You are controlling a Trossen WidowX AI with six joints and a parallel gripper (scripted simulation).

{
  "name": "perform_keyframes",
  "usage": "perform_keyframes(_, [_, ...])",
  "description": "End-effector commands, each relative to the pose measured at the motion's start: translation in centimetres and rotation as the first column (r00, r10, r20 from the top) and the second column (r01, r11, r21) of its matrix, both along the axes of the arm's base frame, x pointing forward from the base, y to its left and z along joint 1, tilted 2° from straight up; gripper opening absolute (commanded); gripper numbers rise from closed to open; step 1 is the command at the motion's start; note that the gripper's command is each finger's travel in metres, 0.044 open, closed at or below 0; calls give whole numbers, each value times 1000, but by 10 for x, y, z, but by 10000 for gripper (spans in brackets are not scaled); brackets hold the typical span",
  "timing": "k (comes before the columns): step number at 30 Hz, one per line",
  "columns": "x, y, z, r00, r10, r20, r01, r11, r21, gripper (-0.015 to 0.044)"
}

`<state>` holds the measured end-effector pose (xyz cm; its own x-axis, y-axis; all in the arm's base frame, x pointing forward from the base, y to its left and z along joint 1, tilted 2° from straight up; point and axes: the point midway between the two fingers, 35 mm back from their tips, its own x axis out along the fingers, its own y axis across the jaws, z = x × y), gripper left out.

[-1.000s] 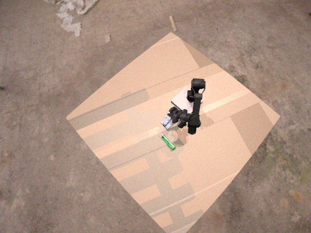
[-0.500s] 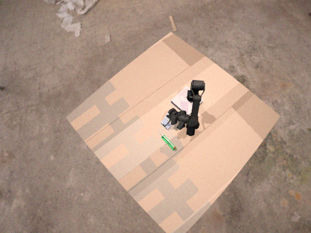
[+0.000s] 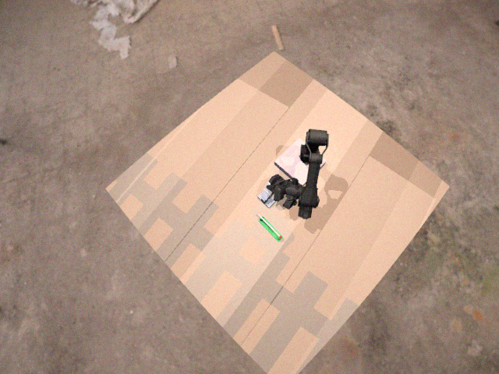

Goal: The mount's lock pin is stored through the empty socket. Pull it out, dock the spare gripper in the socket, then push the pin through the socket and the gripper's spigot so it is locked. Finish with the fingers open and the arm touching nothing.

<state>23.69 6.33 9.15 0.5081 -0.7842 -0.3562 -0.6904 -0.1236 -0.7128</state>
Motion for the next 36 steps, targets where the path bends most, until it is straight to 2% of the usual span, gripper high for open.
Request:
perform_keyframes(1, [0, 0, 0, 1000, 0, 1, 0, 1000, 2, 0])
perform_keyframes(2, [0, 0, 0, 1000, 0, 1, 0, 1000, 2, 0])
perform_keyframes(19, [0, 0, 0, 1000, 0, 1, 0, 1000, 2, 440])
perform_keyframes(36, [-22, -4, 23, 1000, 5, -6, -6, 1000, -17, 440])
